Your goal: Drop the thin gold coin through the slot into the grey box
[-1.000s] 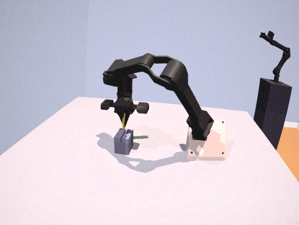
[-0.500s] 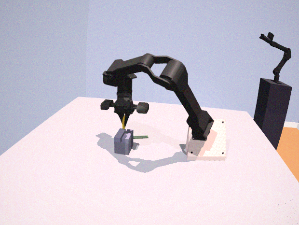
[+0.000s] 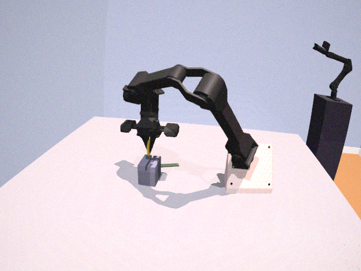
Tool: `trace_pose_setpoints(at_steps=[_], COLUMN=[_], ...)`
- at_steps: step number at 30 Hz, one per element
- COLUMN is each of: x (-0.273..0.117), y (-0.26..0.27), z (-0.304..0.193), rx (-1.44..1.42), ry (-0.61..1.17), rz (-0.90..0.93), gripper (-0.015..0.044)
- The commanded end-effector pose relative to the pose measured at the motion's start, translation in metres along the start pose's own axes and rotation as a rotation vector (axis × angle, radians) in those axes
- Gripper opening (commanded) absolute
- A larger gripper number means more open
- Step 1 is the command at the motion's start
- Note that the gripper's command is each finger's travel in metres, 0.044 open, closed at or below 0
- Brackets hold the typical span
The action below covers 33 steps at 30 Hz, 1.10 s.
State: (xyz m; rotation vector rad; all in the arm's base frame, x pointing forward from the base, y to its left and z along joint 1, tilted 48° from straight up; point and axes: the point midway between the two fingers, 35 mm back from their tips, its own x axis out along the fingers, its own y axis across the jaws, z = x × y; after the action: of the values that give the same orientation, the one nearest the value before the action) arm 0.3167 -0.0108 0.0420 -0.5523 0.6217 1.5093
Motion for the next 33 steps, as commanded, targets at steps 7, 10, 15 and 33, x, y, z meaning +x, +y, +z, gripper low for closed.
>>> trace_pose_setpoints(at_steps=[7,10,15,33], x=[0.0,0.002,0.005,0.012], y=[0.0,0.0,0.002,0.001], z=[-0.001,-0.001,0.0,0.001], rx=[0.001,0.001,0.005,0.004], ry=[-0.001,-0.001,-0.001,-0.001], rz=[0.0,0.0,0.0,0.0], gripper=[0.0,0.0,0.0,0.0])
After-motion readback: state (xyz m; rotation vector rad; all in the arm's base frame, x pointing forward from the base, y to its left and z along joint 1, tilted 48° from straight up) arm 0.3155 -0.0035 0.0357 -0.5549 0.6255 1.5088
